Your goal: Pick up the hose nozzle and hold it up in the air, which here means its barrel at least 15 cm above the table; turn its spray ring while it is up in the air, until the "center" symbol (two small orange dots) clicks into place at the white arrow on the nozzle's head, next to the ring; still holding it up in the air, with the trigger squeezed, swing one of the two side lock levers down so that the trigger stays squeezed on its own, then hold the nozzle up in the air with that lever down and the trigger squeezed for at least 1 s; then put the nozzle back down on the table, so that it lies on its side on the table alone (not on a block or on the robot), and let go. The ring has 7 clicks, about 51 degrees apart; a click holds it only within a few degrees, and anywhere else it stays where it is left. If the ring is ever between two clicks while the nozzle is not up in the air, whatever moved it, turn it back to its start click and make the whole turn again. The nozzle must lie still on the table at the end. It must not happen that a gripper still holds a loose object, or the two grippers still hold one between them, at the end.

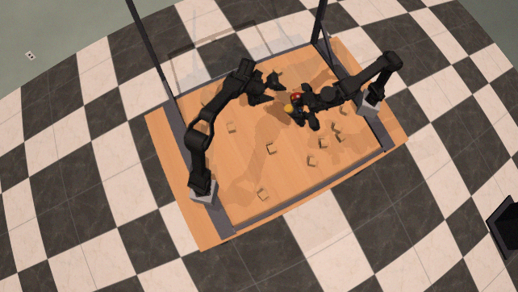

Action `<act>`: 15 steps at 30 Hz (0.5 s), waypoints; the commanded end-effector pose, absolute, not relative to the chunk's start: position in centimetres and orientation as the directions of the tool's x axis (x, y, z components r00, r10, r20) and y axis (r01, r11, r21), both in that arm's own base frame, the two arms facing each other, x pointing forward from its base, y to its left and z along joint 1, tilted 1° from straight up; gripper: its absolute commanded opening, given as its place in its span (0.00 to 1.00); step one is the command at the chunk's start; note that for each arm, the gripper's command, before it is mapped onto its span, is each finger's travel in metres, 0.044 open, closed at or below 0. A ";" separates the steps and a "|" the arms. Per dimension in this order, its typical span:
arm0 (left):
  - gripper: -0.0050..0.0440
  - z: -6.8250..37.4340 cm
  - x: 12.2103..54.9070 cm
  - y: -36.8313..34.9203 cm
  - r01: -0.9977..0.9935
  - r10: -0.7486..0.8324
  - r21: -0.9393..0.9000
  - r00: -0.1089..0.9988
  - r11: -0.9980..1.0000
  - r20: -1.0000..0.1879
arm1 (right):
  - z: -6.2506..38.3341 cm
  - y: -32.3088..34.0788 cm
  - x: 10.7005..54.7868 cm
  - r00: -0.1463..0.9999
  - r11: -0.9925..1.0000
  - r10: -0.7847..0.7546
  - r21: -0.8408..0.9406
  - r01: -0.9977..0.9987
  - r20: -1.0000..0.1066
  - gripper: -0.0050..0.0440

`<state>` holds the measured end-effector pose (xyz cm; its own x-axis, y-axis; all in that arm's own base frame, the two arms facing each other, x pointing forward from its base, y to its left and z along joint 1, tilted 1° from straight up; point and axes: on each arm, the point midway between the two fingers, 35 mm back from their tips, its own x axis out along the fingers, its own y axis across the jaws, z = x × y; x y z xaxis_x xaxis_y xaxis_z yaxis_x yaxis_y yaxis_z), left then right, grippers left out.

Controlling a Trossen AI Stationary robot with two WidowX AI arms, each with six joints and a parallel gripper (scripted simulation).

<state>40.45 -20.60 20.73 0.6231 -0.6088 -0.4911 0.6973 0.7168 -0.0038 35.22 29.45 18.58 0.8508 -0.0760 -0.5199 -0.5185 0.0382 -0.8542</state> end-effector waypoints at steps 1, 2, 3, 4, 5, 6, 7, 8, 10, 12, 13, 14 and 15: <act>0.45 22.7 40.6 -20.7 0.698 -0.620 0.010 0.642 0.716 -0.451 | 19.7 29.4 35.3 0.860 0.059 -0.067 -0.862 -0.503 -0.506 0.93; 0.45 22.7 40.6 -20.7 0.698 -0.620 0.010 0.642 0.716 -0.451 | 19.7 29.4 35.3 0.860 0.059 -0.067 -0.862 -0.503 -0.506 0.93; 0.45 22.7 40.6 -20.7 0.698 -0.620 0.010 0.642 0.716 -0.451 | 19.7 29.5 35.3 0.860 0.059 -0.067 -0.862 -0.503 -0.506 0.93; 0.45 22.7 40.6 -20.7 0.698 -0.620 0.010 0.642 0.716 -0.451 | 19.7 29.5 35.3 0.860 0.059 -0.067 -0.862 -0.503 -0.506 0.93; 0.45 22.7 40.6 -20.7 0.698 -0.620 0.010 0.642 0.716 -0.451 | 19.7 29.5 35.3 0.860 0.059 -0.067 -0.862 -0.503 -0.506 0.93; 0.45 22.7 40.6 -20.7 0.698 -0.620 0.010 0.642 0.716 -0.451 | 19.7 29.5 35.3 0.860 0.059 -0.067 -0.862 -0.503 -0.506 0.93; 0.45 22.7 40.6 -20.7 0.698 -0.620 0.010 0.642 0.716 -0.451 | 19.7 29.5 35.3 0.860 0.059 -0.067 -0.862 -0.503 -0.506 0.93; 0.45 22.7 40.6 -20.7 0.698 -0.620 0.010 0.642 0.716 -0.451 | 19.7 29.5 35.3 0.860 0.059 -0.067 -0.862 -0.503 -0.506 0.93; 0.45 22.7 40.6 -20.7 0.698 -0.620 0.010 0.642 0.716 -0.451 | 19.0 29.7 35.4 0.867 0.045 -0.068 -0.869 -0.492 -0.494 0.93; 0.45 22.7 40.6 -20.7 0.698 -0.620 0.010 0.642 0.716 -0.451 | 18.4 30.0 35.4 0.878 0.033 -0.064 -0.880 -0.474 -0.475 0.93; 0.45 22.7 40.6 -20.7 0.698 -0.620 0.010 0.642 0.716 -0.451 | 18.1 30.1 35.5 0.885 0.029 -0.062 -0.887 -0.461 -0.462 0.93; 0.45 22.7 40.6 -20.7 0.698 -0.620 0.010 0.642 0.716 -0.451 | 17.9 30.3 35.6 0.892 0.026 -0.059 -0.894 -0.447 -0.447 0.93; 0.45 22.7 40.6 -20.7 0.698 -0.620 0.010 0.642 0.716 -0.451 | 17.4 30.5 35.6 0.899 0.018 -0.057 -0.901 -0.434 -0.434 0.93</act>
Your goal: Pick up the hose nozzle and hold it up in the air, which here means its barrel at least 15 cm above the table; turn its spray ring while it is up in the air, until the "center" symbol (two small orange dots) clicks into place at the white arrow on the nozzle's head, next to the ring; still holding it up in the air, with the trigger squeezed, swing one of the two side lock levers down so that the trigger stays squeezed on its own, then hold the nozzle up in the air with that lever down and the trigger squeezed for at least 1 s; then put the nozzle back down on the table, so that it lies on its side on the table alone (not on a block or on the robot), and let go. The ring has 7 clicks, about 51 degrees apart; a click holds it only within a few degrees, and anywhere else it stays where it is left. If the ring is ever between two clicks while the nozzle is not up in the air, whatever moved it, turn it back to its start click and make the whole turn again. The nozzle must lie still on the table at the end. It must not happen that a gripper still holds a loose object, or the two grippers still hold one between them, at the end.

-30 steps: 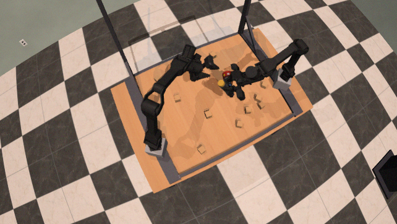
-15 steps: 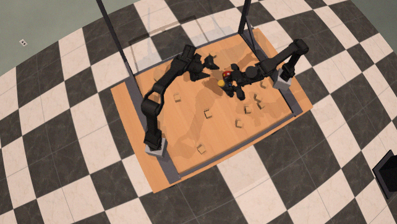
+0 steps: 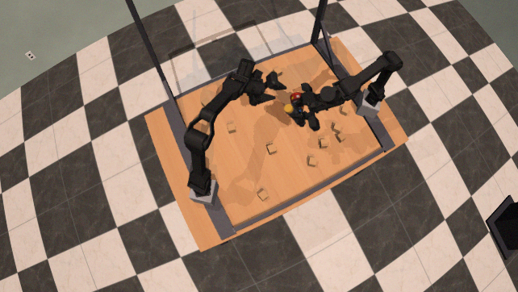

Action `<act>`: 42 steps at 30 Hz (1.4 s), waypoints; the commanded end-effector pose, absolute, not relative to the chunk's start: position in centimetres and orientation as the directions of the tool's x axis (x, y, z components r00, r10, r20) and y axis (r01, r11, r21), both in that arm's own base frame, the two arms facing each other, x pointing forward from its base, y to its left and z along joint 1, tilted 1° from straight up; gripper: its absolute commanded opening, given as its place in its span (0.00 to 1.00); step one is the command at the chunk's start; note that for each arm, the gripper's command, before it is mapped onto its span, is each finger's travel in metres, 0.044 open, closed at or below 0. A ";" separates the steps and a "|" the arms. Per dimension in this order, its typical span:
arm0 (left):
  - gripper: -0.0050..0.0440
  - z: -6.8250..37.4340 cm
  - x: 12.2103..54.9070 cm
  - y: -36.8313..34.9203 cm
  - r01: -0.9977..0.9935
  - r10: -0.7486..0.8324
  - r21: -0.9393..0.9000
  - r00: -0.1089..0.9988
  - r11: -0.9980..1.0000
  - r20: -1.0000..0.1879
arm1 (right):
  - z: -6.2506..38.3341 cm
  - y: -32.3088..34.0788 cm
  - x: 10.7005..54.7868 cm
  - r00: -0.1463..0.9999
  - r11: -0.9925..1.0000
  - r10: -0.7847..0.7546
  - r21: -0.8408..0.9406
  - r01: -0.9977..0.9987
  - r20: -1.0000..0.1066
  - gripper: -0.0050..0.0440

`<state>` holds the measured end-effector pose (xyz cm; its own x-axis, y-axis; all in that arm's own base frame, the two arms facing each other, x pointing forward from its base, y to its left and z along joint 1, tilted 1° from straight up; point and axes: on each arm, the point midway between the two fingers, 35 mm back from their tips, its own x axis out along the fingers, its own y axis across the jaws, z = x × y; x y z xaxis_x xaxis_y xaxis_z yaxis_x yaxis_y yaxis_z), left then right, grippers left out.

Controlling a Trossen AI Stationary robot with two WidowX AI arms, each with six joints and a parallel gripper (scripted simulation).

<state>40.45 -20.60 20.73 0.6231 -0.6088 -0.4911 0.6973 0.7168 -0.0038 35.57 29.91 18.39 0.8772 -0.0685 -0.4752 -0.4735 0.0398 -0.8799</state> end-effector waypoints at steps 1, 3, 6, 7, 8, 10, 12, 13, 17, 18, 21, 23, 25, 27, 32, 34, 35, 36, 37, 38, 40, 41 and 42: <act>0.45 22.7 40.6 -20.7 0.698 -0.620 0.010 0.642 0.716 -0.451 | 17.4 30.7 35.7 0.907 0.019 -0.053 -0.908 -0.418 -0.418 0.93; 0.45 22.7 40.6 -20.7 0.698 -0.620 0.010 0.642 0.716 -0.451 | 17.3 30.8 35.7 0.913 0.020 -0.051 -0.914 -0.404 -0.405 0.93; 0.45 22.7 40.6 -20.7 0.698 -0.620 0.010 0.642 0.716 -0.451 | 17.2 31.0 35.9 0.923 0.023 -0.045 -0.924 -0.381 -0.382 0.93; 0.45 22.7 40.6 -20.7 0.698 -0.620 0.010 0.642 0.716 -0.451 | 17.0 31.1 35.9 0.928 0.021 -0.044 -0.929 -0.370 -0.370 0.93; 0.45 22.7 40.6 -20.7 0.698 -0.620 0.010 0.642 0.716 -0.451 | 16.6 31.2 35.8 0.932 0.012 -0.046 -0.933 -0.361 -0.361 0.93; 0.45 22.7 40.6 -20.7 0.698 -0.620 0.010 0.642 0.716 -0.451 | 16.2 31.3 35.8 0.940 0.010 -0.045 -0.941 -0.338 -0.338 0.93; 0.45 22.7 40.6 -20.7 0.698 -0.620 0.010 0.642 0.716 -0.451 | 15.7 31.4 35.7 0.947 0.000 -0.045 -0.948 -0.318 -0.318 0.93; 0.45 22.7 40.6 -20.7 0.698 -0.620 0.010 0.642 0.716 -0.451 | 15.5 31.4 35.6 0.951 -0.001 -0.045 -0.952 -0.307 -0.306 0.93; 0.45 22.7 40.6 -20.7 0.698 -0.620 0.010 0.642 0.716 -0.451 | 14.6 31.3 35.3 0.962 -0.021 -0.051 -0.963 -0.270 -0.269 0.93; 0.45 22.7 40.6 -20.7 0.698 -0.620 0.010 0.642 0.716 -0.451 | 14.5 31.3 35.2 0.966 -0.017 -0.051 -0.967 -0.256 -0.255 0.93; 0.45 22.7 40.6 -20.7 0.698 -0.620 0.010 0.642 0.716 -0.451 | 14.5 31.3 35.2 0.969 -0.012 -0.051 -0.970 -0.242 -0.241 0.93; 0.45 22.7 40.6 -20.7 0.698 -0.620 0.010 0.642 0.716 -0.451 | 14.5 31.2 35.1 0.974 -0.004 -0.050 -0.976 -0.219 -0.219 0.93; 0.45 22.7 40.6 -20.7 0.698 -0.620 0.010 0.642 0.716 -0.451 | 14.0 31.0 34.8 0.978 -0.012 -0.056 -0.980 -0.201 -0.200 0.93; 0.45 22.7 40.6 -20.7 0.698 -0.620 0.010 0.642 0.716 -0.451 | 13.7 30.8 34.6 0.982 -0.012 -0.060 -0.984 -0.180 -0.179 0.93; 0.45 22.7 40.6 -20.7 0.698 -0.620 0.010 0.642 0.716 -0.451 | 12.7 30.2 33.8 0.987 -0.032 -0.075 -0.989 -0.142 -0.139 0.93; 0.45 22.7 40.6 -20.7 0.698 -0.620 0.010 0.642 0.716 -0.451 | 12.3 29.8 33.4 0.988 -0.049 -0.084 -0.990 -0.134 -0.129 0.93; 0.45 22.7 40.6 -20.7 0.698 -0.620 0.010 0.642 0.716 -0.451 | 12.2 29.6 33.3 0.989 -0.044 -0.086 -0.992 -0.122 -0.118 0.93; 0.45 22.7 40.6 -20.7 0.698 -0.620 0.010 0.642 0.716 -0.451 | 12.4 29.5 33.2 0.991 -0.034 -0.088 -0.994 -0.109 -0.105 0.93; 0.45 22.7 40.6 -20.7 0.698 -0.620 0.010 0.642 0.716 -0.451 | 12.4 29.5 33.2 0.991 -0.034 -0.088 -0.994 -0.109 -0.105 0.93; 0.45 22.7 40.6 -20.7 0.698 -0.620 0.010 0.642 0.716 -0.451 | 12.4 29.5 33.2 0.991 -0.034 -0.088 -0.994 -0.109 -0.105 0.93; 0.45 22.7 40.6 -20.7 0.698 -0.620 0.010 0.642 0.716 -0.451 | 13.0 29.6 33.3 0.993 0.000 -0.086 -0.996 -0.084 -0.084 0.93; 0.45 22.7 40.6 -20.7 0.698 -0.620 0.010 0.642 0.716 -0.451 | 13.1 29.6 33.3 0.993 0.001 -0.087 -0.997 -0.082 -0.082 0.93; 0.45 22.7 40.6 -20.7 0.698 -0.620 0.010 0.642 0.716 -0.451 | 12.9 29.5 33.2 0.993 -0.005 -0.089 -0.996 -0.084 -0.084 0.93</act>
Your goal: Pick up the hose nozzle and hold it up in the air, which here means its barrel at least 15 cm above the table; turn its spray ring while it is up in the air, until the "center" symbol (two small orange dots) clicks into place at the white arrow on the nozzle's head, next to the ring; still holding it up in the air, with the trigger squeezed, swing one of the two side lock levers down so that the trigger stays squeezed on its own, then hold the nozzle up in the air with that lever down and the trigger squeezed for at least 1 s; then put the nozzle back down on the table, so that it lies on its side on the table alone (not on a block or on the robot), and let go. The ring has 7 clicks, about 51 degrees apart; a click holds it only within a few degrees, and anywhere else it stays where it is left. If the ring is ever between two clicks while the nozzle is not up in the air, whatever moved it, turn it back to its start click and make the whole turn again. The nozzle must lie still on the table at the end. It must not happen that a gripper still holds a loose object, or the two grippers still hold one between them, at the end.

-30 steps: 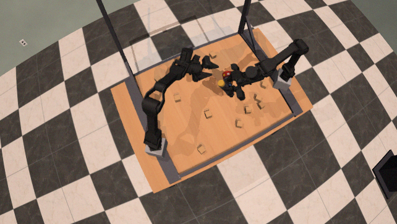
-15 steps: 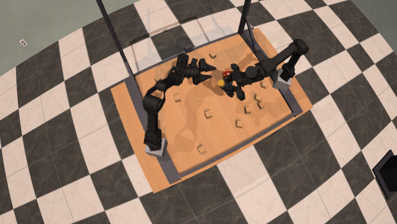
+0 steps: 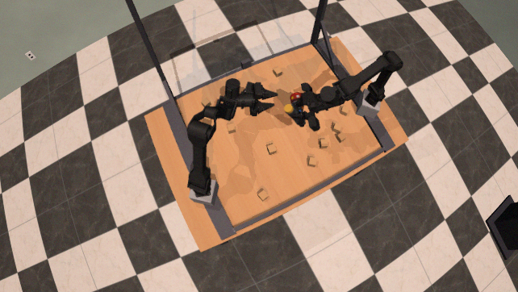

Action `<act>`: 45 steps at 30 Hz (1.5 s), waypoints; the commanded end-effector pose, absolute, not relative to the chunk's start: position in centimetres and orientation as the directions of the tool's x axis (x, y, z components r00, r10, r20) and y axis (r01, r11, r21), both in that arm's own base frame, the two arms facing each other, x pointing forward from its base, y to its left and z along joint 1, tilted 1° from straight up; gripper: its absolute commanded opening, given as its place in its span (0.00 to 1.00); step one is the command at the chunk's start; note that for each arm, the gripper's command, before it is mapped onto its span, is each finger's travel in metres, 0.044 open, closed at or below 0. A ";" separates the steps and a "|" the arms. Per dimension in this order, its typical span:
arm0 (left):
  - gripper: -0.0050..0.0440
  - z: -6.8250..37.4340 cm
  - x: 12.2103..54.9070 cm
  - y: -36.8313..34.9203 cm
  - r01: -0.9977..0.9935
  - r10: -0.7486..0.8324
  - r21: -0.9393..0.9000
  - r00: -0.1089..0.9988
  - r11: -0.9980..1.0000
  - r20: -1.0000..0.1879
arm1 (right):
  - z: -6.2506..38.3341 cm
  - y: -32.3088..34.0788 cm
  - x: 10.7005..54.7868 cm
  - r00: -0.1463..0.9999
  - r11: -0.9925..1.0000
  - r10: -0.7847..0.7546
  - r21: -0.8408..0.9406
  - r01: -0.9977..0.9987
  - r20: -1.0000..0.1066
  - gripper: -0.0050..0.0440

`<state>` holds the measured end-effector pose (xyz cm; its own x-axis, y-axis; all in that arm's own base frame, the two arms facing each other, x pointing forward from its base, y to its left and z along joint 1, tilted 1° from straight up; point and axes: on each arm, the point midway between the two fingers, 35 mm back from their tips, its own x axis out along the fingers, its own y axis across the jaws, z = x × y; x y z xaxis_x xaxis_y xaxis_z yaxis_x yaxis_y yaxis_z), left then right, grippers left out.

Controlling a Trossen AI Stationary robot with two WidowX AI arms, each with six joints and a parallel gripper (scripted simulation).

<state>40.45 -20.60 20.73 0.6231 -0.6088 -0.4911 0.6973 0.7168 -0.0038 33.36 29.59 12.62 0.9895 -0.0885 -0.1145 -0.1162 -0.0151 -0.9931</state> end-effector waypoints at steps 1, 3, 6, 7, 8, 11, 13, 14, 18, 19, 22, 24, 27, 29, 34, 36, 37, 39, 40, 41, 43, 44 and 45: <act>0.45 22.7 40.6 -20.7 0.698 -0.620 0.010 0.642 0.716 -0.451 | 13.0 29.6 33.3 0.993 -0.002 -0.088 -0.996 -0.085 -0.084 0.93; 0.45 22.7 40.6 -20.7 0.698 -0.620 0.010 0.642 0.716 -0.451 | 12.7 29.7 33.5 0.992 -0.014 -0.085 -0.995 -0.099 -0.097 0.93; 0.45 22.7 40.6 -20.7 0.698 -0.620 0.010 0.642 0.716 -0.451 | 12.6 29.6 34.0 0.992 -0.013 -0.085 -0.995 -0.099 -0.097 0.93; 0.45 22.7 40.6 -20.7 0.698 -0.620 0.010 0.642 0.716 -0.451 | 12.6 29.6 34.2 0.992 -0.012 -0.085 -0.995 -0.098 -0.097 0.93; 0.45 22.7 40.6 -20.7 0.698 -0.620 0.010 0.642 0.716 -0.451 | 12.6 29.6 34.3 0.992 -0.012 -0.085 -0.995 -0.098 -0.097 0.93; 0.45 22.7 40.6 -20.7 0.698 -0.620 0.010 0.642 0.716 -0.451 | 12.6 29.5 34.9 0.992 -0.010 -0.086 -0.995 -0.098 -0.096 0.93; 0.45 22.7 40.6 -20.7 0.698 -0.620 0.010 0.642 0.716 -0.451 | 12.6 29.5 34.9 0.992 -0.010 -0.086 -0.995 -0.098 -0.096 0.93; 0.45 22.7 40.6 -20.7 0.698 -0.620 0.010 0.642 0.716 -0.451 | 12.7 29.5 35.0 0.992 -0.007 -0.086 -0.995 -0.097 -0.096 0.93; 0.45 22.7 40.6 -20.7 0.698 -0.620 0.010 0.642 0.716 -0.451 | 12.7 29.5 35.7 0.992 -0.004 -0.086 -0.995 -0.096 -0.095 0.93; 0.45 22.7 40.6 -20.7 0.698 -0.620 0.010 0.642 0.716 -0.451 | 12.7 29.5 35.9 0.992 -0.004 -0.086 -0.995 -0.096 -0.095 0.93; 0.45 22.7 40.6 -20.7 0.698 -0.620 0.010 0.642 0.716 -0.451 | 12.7 29.4 36.4 0.992 -0.002 -0.086 -0.995 -0.095 -0.095 0.93; 0.45 22.7 40.6 -20.7 0.698 -0.620 0.010 0.642 0.716 -0.451 | 12.7 29.4 36.8 0.992 0.000 -0.087 -0.995 -0.095 -0.095 0.93; 0.45 22.7 40.6 -20.7 0.698 -0.620 0.010 0.642 0.716 -0.451 | 12.7 29.4 37.3 0.992 0.001 -0.087 -0.996 -0.094 -0.094 0.93; 0.45 22.7 40.6 -20.7 0.698 -0.620 0.010 0.642 0.716 -0.451 | 12.7 29.4 37.5 0.992 0.002 -0.087 -0.996 -0.094 -0.094 0.93; 0.45 22.7 40.6 -20.7 0.698 -0.620 0.010 0.642 0.716 -0.451 | 12.7 29.3 38.1 0.992 0.004 -0.087 -0.996 -0.093 -0.093 0.93; 0.45 22.7 40.6 -20.7 0.698 -0.620 0.010 0.642 0.716 -0.451 | 12.7 29.3 38.4 0.992 0.004 -0.087 -0.996 -0.093 -0.093 0.93; 0.45 22.7 40.6 -20.7 0.698 -0.620 0.010 0.642 0.716 -0.451 | 12.7 29.3 38.6 0.992 0.005 -0.088 -0.996 -0.093 -0.093 0.93; 0.45 22.7 40.6 -20.7 0.698 -0.620 0.010 0.642 0.716 -0.451 | 12.7 29.2 38.9 0.992 0.005 -0.088 -0.996 -0.093 -0.093 0.93; 0.45 22.7 40.6 -20.7 0.698 -0.620 0.010 0.642 0.716 -0.451 | 12.7 29.2 39.1 0.992 0.006 -0.088 -0.996 -0.092 -0.093 0.93; 0.45 22.7 40.6 -20.7 0.698 -0.620 0.010 0.642 0.716 -0.451 | 12.7 29.2 39.3 0.992 0.006 -0.088 -0.996 -0.092 -0.092 0.93; 0.45 22.7 40.6 -20.7 0.698 -0.620 0.010 0.642 0.716 -0.451 | 12.6 29.2 39.6 0.992 0.007 -0.088 -0.996 -0.092 -0.092 0.93; 0.45 22.7 40.6 -20.7 0.698 -0.620 0.010 0.642 0.716 -0.451 | 12.6 29.2 39.8 0.992 0.007 -0.088 -0.996 -0.092 -0.092 0.93; 0.45 22.7 40.6 -20.7 0.698 -0.620 0.010 0.642 0.716 -0.451 | 12.6 29.1 40.0 0.992 0.007 -0.088 -0.996 -0.092 -0.092 0.93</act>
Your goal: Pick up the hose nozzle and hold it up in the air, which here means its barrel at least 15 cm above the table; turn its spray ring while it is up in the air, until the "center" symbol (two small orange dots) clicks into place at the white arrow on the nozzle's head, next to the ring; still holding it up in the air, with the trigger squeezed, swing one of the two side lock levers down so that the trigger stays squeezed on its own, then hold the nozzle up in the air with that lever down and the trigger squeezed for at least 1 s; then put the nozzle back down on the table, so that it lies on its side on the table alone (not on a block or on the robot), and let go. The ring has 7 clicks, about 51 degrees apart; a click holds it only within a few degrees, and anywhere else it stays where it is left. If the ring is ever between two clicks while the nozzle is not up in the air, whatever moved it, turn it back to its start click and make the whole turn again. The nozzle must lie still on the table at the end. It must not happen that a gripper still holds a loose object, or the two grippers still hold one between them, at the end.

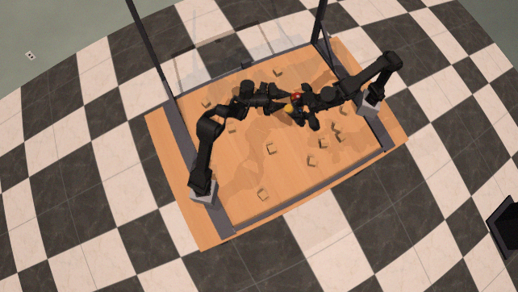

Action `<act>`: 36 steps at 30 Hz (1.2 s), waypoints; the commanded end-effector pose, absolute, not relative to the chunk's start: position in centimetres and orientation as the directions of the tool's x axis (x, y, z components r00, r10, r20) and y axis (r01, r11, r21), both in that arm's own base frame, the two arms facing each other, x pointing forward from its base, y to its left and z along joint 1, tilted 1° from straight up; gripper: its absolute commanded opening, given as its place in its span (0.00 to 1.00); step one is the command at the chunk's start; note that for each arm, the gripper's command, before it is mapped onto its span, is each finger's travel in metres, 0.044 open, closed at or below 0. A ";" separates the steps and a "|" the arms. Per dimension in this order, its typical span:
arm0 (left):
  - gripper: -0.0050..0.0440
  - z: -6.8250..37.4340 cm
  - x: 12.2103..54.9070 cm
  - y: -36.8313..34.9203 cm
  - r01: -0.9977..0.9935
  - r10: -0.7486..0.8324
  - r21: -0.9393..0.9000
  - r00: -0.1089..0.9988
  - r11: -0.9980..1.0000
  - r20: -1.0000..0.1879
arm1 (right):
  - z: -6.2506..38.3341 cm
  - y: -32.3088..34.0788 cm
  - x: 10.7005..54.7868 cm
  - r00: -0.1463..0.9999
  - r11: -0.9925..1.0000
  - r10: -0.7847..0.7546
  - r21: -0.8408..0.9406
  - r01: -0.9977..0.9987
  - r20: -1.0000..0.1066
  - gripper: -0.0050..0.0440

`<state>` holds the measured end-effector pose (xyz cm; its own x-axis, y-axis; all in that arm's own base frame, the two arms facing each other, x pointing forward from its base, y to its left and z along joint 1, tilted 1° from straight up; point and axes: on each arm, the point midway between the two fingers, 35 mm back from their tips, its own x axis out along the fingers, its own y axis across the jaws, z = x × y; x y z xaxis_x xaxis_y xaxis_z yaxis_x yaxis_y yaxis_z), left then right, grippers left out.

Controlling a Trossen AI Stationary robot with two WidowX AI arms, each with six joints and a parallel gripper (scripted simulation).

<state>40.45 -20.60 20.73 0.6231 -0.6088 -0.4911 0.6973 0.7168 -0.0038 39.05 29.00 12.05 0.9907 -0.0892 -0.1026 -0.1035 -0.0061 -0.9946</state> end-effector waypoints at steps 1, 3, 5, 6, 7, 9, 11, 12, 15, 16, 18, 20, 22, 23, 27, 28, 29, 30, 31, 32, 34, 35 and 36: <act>0.45 22.7 40.6 -20.7 0.698 -0.620 0.010 0.642 0.716 -0.451 | 12.6 29.1 40.0 0.992 0.007 -0.088 -0.996 -0.092 -0.092 0.93; 0.45 22.7 40.6 -20.7 0.698 -0.620 0.010 0.642 0.716 -0.451 | 12.6 29.1 40.1 0.992 0.008 -0.088 -0.996 -0.091 -0.092 0.93; 0.45 22.7 40.6 -20.7 0.698 -0.620 0.010 0.642 0.716 -0.451 | 12.6 29.1 40.4 0.992 0.008 -0.088 -0.996 -0.091 -0.091 0.93; 0.45 22.7 40.6 -20.7 0.698 -0.620 0.010 0.642 0.716 -0.451 | 12.6 29.1 40.6 0.992 0.009 -0.088 -0.996 -0.091 -0.091 0.93; 0.45 22.7 40.6 -20.7 0.698 -0.620 0.010 0.642 0.716 -0.451 | 12.6 29.1 40.8 0.992 0.009 -0.088 -0.996 -0.091 -0.091 0.93; 0.45 22.7 40.6 -20.7 0.698 -0.620 0.010 0.642 0.716 -0.451 | 12.5 29.0 41.1 0.992 0.009 -0.088 -0.996 -0.091 -0.091 0.93; 0.45 22.7 40.6 -20.7 0.698 -0.620 0.010 0.642 0.716 -0.451 | 12.5 29.0 41.4 0.992 0.009 -0.088 -0.996 -0.090 -0.091 0.93; 0.45 22.7 40.6 -20.7 0.698 -0.620 0.010 0.642 0.716 -0.451 | 12.5 29.0 41.6 0.992 0.010 -0.089 -0.996 -0.090 -0.091 0.93; 0.45 22.7 40.6 -20.7 0.698 -0.620 0.010 0.642 0.716 -0.451 | 12.5 28.9 42.1 0.992 0.010 -0.089 -0.996 -0.090 -0.091 0.93; 0.45 22.7 40.6 -20.7 0.698 -0.620 0.010 0.642 0.716 -0.451 | 12.4 28.9 42.3 0.992 0.010 -0.089 -0.996 -0.090 -0.091 0.93; 0.45 22.7 40.6 -20.7 0.698 -0.620 0.010 0.642 0.716 -0.451 | 12.4 28.9 42.5 0.992 0.010 -0.089 -0.996 -0.090 -0.090 0.93; 0.45 22.7 40.6 -20.7 0.698 -0.620 0.010 0.642 0.716 -0.451 | 12.4 28.9 42.6 0.992 0.010 -0.089 -0.996 -0.090 -0.091 0.93; 0.45 22.7 40.6 -20.7 0.698 -0.620 0.010 0.642 0.716 -0.451 | 12.4 28.8 42.9 0.992 0.010 -0.089 -0.996 -0.090 -0.090 0.93; 0.45 22.7 40.6 -20.7 0.698 -0.620 0.010 0.642 0.716 -0.451 | 12.4 28.8 43.1 0.992 0.010 -0.089 -0.996 -0.090 -0.090 0.93; 0.45 22.7 40.6 -20.7 0.698 -0.620 0.010 0.642 0.716 -0.451 | 12.3 28.8 43.4 0.992 0.010 -0.089 -0.996 -0.090 -0.090 0.93; 0.45 22.7 40.6 -20.7 0.698 -0.620 0.010 0.642 0.716 -0.451 | 12.3 28.8 43.4 0.992 0.010 -0.089 -0.996 -0.090 -0.090 0.93; 0.45 22.7 40.6 -20.7 0.698 -0.620 0.010 0.642 0.716 -0.451 | 12.3 28.8 43.4 0.992 0.010 -0.089 -0.996 -0.090 -0.090 0.93; 0.45 22.7 40.6 -20.7 0.698 -0.620 0.010 0.642 0.716 -0.451 | 12.3 28.8 43.4 0.992 0.010 -0.089 -0.996 -0.090 -0.090 0.93; 0.45 22.7 40.6 -20.7 0.698 -0.620 0.010 0.642 0.716 -0.451 | 12.3 28.8 43.4 0.992 0.010 -0.089 -0.996 -0.090 -0.090 0.93; 0.45 22.7 40.6 -20.7 0.698 -0.620 0.010 0.642 0.716 -0.451 | 12.4 28.8 43.4 0.992 0.010 -0.089 -0.996 -0.090 -0.090 0.10; 0.45 22.7 40.6 -20.7 0.698 -0.620 0.010 0.642 0.716 -0.451 | 12.4 28.8 43.4 0.992 0.010 -0.089 -0.996 -0.090 -0.090 0.10; 0.45 22.7 40.6 -20.7 0.698 -0.620 0.010 0.642 0.716 -0.451 | 12.4 28.8 43.4 0.992 0.010 -0.089 -0.996 -0.090 -0.090 0.10; 0.45 22.7 40.6 -20.7 0.698 -0.620 0.010 0.642 0.716 -0.451 | 12.4 28.8 43.4 0.992 0.010 -0.089 -0.996 -0.090 -0.090 0.10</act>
